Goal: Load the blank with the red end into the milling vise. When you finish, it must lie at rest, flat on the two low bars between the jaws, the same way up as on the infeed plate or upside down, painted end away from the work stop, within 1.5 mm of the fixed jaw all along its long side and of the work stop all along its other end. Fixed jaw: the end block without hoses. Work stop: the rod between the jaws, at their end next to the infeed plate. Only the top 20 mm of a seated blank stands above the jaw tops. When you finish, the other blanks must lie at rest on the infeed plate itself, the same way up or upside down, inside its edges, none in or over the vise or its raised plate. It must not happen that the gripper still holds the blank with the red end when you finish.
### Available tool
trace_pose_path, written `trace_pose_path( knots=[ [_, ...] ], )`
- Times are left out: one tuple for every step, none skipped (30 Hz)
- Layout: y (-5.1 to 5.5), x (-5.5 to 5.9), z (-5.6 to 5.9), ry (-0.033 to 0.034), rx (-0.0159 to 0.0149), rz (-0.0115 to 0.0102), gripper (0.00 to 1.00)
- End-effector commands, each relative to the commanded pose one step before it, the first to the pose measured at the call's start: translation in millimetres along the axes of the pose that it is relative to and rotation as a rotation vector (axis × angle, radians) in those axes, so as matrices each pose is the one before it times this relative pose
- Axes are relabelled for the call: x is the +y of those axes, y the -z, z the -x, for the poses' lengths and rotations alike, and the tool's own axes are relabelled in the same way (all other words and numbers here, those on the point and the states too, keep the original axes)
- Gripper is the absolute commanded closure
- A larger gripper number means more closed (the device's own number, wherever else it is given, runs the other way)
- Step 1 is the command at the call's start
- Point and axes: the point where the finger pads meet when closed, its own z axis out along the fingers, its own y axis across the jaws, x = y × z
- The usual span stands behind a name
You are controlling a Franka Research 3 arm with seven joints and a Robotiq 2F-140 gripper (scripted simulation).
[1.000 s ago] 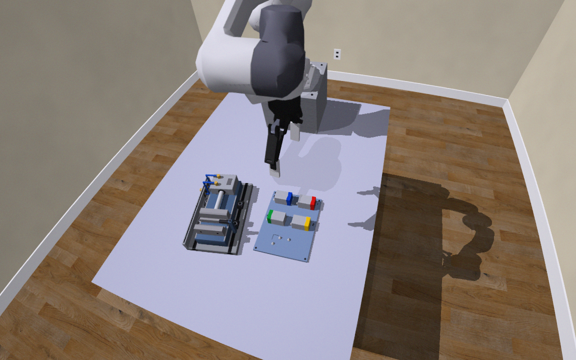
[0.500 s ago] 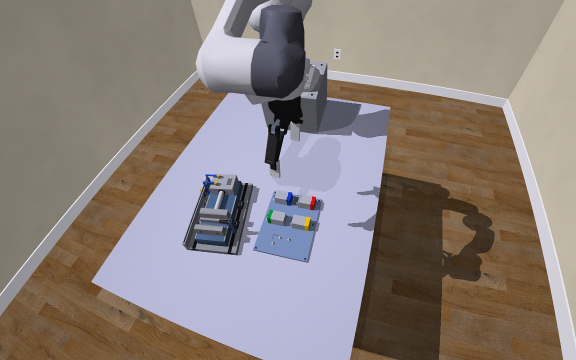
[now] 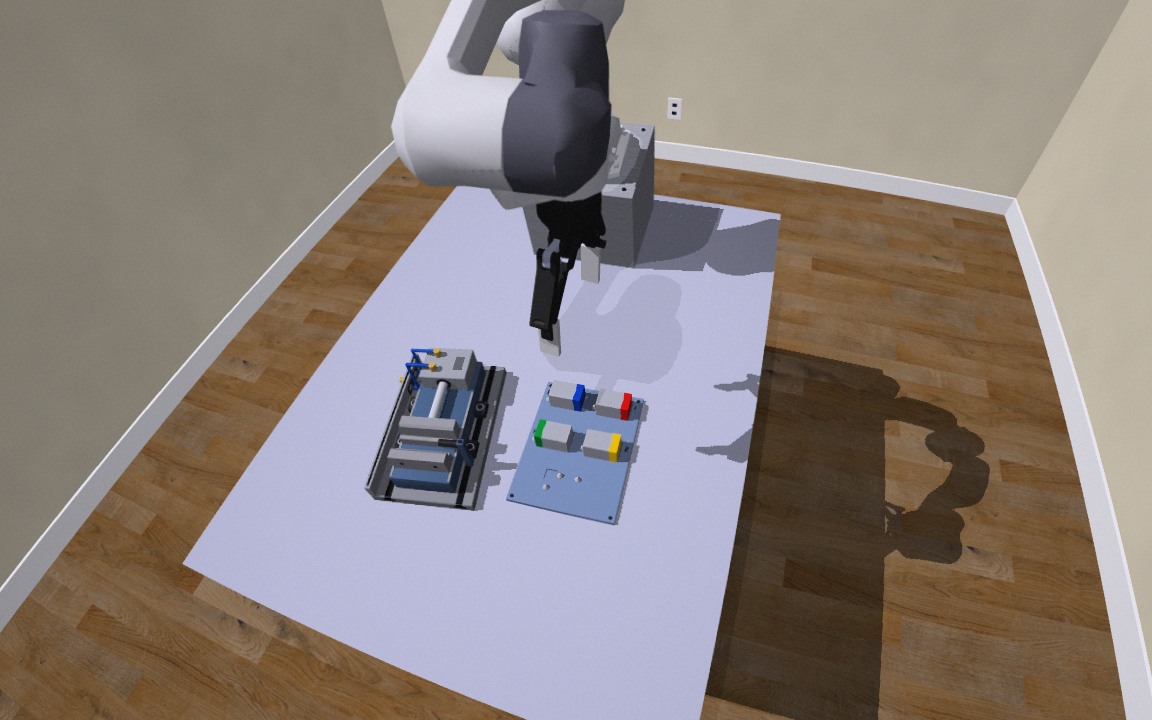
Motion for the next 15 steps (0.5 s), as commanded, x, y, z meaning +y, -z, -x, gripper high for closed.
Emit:
trace_pose_path(
  knots=[
    [-0.18, 0.22, -0.67, 0.11988, -0.05556, 0.00846, 0.00],
    [0.00, 0.00, 0.00, 0.00000, 0.00000, 0.00000, 0.00],
    [0.00, 0.00, 0.00, 0.00000, 0.00000, 0.00000, 0.00],
    [0.00, 0.00, 0.00, 0.00000, 0.00000, 0.00000, 0.00],
    [0.00, 0.00, 0.00, 0.00000, 0.00000, 0.00000, 0.00],
    [0.00, 0.00, 0.00, 0.00000, 0.00000, 0.00000, 0.00],
    [0.18, -0.31, 0.55, -0.09589, 0.04447, -0.00684, 0.00],
    [-0.07, 0.03, -0.10, 0.02397, -0.01112, 0.00171, 0.00],
    [-0.07, 0.03, -0.10, 0.02397, -0.01112, 0.00171, 0.00],
    [-0.07, 0.03, -0.10, 0.02397, -0.01112, 0.00171, 0.00],
    [-0.07, 0.03, -0.10, 0.02397, -0.01112, 0.00171, 0.00],
    [0.00, 0.00, 0.00, 0.00000, 0.00000, 0.00000, 0.00],
    [0.00, 0.00, 0.00, 0.00000, 0.00000, 0.00000, 0.00],
    [0.00, 0.00, 0.00, 0.00000, 0.00000, 0.00000, 0.00],
    [0.00, 0.00, 0.00, 0.00000, 0.00000, 0.00000, 0.00]
  ],
)
